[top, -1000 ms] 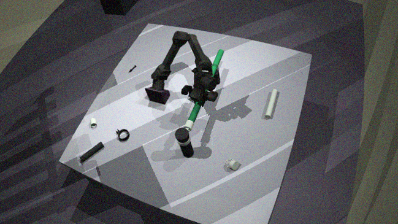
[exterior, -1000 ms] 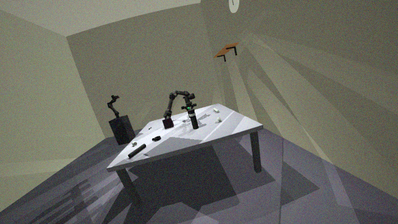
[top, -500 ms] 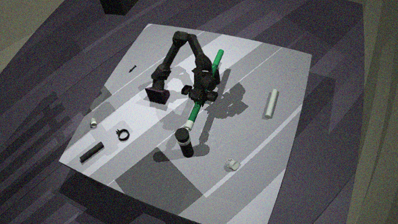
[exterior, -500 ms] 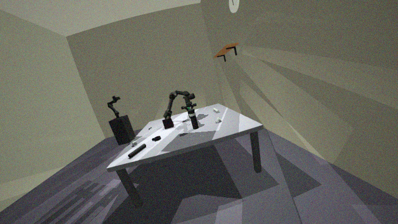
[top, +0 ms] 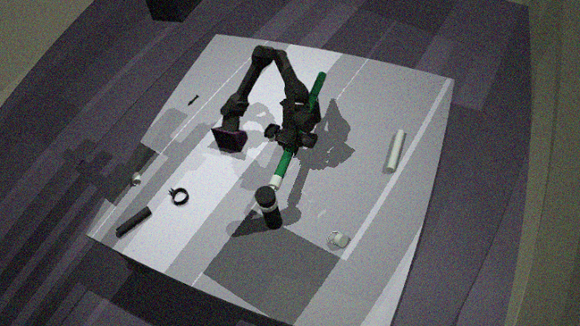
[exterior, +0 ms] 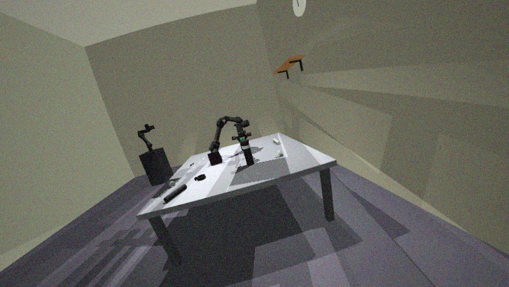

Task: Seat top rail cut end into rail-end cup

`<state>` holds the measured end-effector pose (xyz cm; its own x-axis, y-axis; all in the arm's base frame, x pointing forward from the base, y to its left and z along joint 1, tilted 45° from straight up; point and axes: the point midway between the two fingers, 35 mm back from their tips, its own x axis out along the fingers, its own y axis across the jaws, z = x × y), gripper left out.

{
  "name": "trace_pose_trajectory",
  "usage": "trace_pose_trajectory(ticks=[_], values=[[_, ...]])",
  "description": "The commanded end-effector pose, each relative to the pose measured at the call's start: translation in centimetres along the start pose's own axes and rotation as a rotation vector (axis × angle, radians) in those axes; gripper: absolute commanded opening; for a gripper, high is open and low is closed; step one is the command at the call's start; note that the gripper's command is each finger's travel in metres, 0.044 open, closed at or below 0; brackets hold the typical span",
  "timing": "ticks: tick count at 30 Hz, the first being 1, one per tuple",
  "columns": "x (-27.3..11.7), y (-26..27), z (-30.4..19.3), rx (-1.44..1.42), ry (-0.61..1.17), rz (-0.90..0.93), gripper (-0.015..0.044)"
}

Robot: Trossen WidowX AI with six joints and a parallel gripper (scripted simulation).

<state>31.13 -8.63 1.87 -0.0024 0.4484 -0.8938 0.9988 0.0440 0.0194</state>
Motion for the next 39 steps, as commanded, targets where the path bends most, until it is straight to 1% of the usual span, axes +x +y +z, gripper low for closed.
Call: trace_pose_trajectory(ticks=[1, 39], values=[[-0.23, 0.01, 0.57, 0.001, -0.013, 0.005, 0.0], [0.03, 0.03, 0.37, -0.002, 0.009, -0.004, 0.0]])
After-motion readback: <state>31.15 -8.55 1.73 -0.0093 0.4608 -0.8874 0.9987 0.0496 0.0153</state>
